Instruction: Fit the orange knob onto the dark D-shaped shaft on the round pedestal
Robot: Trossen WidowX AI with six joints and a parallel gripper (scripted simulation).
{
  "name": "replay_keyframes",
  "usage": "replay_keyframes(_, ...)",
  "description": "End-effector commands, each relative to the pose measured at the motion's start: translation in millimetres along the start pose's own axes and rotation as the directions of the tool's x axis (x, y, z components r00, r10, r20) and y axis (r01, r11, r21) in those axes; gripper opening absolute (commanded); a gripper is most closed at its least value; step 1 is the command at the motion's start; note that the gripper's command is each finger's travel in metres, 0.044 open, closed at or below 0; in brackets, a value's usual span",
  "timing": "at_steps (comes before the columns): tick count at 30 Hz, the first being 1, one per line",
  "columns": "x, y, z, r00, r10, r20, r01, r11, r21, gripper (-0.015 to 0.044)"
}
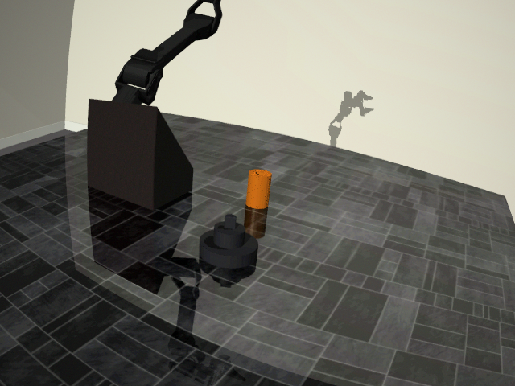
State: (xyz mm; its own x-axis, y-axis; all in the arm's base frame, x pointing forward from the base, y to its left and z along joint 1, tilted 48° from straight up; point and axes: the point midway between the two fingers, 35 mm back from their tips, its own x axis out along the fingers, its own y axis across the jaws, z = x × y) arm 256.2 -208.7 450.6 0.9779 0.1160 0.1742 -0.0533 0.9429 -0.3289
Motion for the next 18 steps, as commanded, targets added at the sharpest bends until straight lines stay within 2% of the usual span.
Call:
replay_keyframes(1,17,6,-19,0.999,0.025,-0.022,-0.023,0.996,0.091,0.0440)
replay_keyframes(10,78,79,-118,0.947,0.257,-0.191,-0.123,0.842,0.525,0.0440)
replay_keyframes(14,93,133,-158,0.873,0.405,-0.273,-0.128,0.729,0.672,0.0440)
replay_keyframes(18,94,195,-192,0.751,0.564,-0.343,-0.103,0.613,0.783,0.0440)
